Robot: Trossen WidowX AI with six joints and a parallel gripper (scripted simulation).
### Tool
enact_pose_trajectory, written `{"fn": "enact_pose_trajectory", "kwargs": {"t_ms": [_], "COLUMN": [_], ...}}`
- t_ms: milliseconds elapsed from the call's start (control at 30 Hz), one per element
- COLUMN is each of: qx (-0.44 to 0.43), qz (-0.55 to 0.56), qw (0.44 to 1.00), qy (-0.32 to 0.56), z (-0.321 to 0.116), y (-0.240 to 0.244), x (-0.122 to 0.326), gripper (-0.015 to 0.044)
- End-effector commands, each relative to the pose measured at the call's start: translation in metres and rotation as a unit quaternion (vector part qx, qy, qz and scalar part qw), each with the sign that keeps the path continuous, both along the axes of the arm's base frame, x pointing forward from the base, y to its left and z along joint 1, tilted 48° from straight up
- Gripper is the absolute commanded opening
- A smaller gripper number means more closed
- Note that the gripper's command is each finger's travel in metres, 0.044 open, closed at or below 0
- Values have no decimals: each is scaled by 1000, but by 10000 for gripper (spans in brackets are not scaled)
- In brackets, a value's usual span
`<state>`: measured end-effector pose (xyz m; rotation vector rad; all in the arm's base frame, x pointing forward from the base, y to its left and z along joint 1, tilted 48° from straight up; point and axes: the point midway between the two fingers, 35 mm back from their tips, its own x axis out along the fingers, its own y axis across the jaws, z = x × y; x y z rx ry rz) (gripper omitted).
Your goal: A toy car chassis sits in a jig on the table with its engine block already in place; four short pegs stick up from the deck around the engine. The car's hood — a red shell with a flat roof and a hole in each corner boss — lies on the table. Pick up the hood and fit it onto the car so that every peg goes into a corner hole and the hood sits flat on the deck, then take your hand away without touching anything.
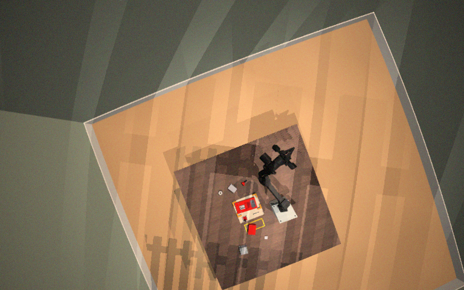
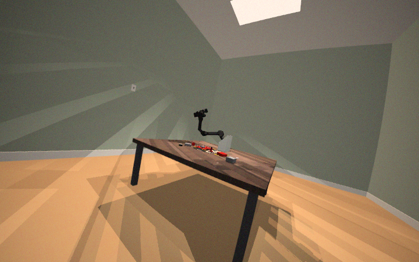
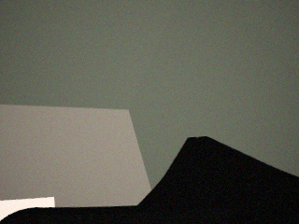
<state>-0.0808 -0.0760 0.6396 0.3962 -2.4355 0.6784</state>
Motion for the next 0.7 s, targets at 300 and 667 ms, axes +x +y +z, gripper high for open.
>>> {"fn": "enact_pose_trajectory", "kwargs": {"t_ms": [300, 667], "qx": [-112, -349], "qz": [-68, -166], "qw": [991, 922], "qy": [-4, -2], "z": [1, -30], "y": [74, 242], "x": [-29, -55], "gripper": [263, 440]}}
